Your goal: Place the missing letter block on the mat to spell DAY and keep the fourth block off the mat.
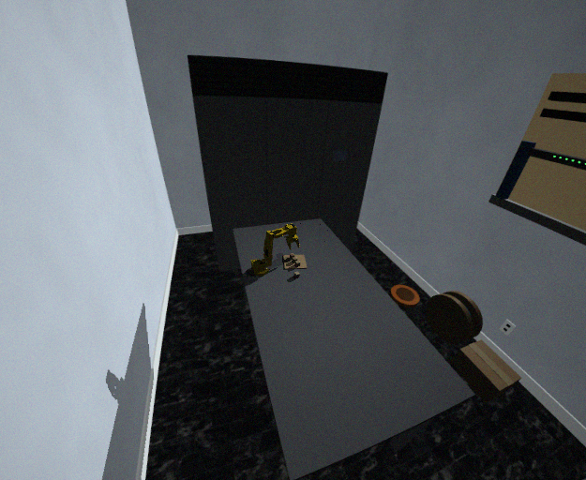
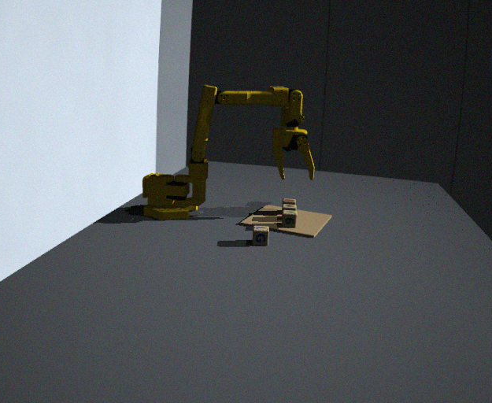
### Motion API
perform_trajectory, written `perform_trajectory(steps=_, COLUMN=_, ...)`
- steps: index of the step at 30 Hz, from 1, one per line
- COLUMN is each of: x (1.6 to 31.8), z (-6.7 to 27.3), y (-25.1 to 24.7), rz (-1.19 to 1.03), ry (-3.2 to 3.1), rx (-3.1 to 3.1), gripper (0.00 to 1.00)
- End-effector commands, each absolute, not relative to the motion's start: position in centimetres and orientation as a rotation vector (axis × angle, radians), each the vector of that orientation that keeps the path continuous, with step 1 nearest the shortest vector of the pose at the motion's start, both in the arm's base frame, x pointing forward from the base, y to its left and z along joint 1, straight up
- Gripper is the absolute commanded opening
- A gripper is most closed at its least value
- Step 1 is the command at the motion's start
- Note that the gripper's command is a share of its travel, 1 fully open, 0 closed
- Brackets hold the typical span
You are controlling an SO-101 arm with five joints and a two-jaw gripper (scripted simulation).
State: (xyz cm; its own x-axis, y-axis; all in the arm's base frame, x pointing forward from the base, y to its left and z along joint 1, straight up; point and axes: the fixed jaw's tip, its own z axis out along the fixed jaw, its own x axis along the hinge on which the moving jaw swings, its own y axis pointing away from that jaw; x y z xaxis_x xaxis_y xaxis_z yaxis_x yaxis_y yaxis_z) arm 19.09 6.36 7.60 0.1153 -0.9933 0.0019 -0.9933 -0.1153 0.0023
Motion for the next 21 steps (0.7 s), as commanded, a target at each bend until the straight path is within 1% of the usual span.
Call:
perform_trajectory(steps=1, x=19.5, z=8.7, y=6.6, rz=0.048, ry=-2.124, rx=2.385, gripper=0.33)
perform_trajectory(steps=10, x=19.5, z=8.9, y=6.4, rz=0.053, ry=-2.167, rx=2.355, gripper=0.33)
perform_trajectory(steps=21, x=18.9, z=9.9, y=5.4, rz=0.080, ry=-2.429, rx=2.146, gripper=0.33)
